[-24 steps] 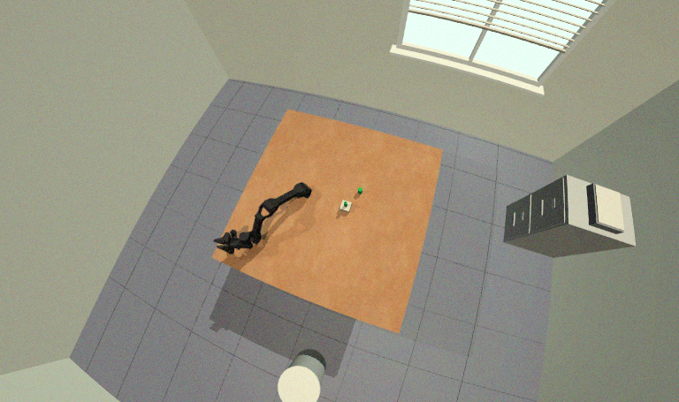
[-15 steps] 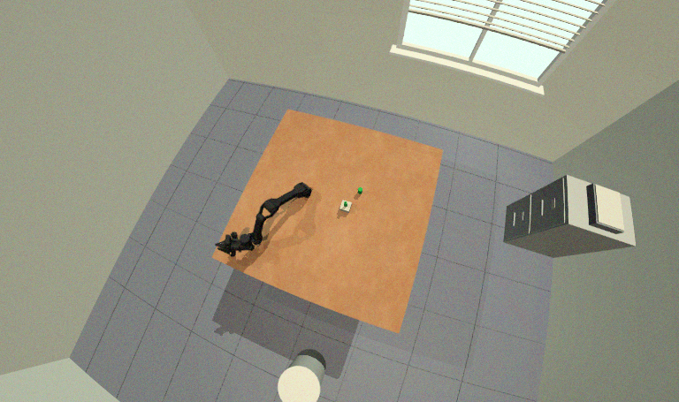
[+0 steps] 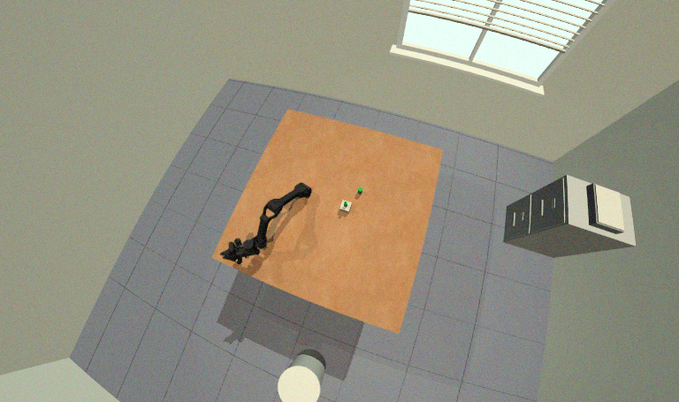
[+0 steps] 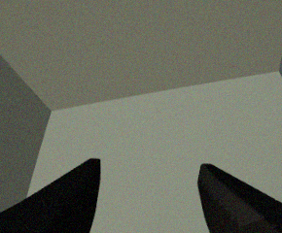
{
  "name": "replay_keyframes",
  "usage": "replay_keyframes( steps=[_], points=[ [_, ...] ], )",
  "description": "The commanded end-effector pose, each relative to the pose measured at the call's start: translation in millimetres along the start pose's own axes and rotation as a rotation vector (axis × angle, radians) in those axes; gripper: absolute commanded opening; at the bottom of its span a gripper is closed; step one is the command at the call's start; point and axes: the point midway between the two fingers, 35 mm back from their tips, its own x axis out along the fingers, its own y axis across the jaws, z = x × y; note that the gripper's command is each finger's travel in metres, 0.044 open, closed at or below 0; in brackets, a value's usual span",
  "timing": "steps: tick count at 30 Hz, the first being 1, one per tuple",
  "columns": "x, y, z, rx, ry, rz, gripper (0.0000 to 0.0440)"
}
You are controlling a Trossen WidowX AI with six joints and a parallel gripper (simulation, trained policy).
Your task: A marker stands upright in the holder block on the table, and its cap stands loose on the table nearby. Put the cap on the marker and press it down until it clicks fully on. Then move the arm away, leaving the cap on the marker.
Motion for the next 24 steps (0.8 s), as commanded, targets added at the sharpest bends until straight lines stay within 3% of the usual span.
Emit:
replay_keyframes(
  steps=[1, 24],
  points=[
    [-11, -4, -14, 0.004, 0.026, -0.039, 0.0211],
    [-74, -3, -93, 0.06, 0.156, -0.206, 0.0254]
  ],
)
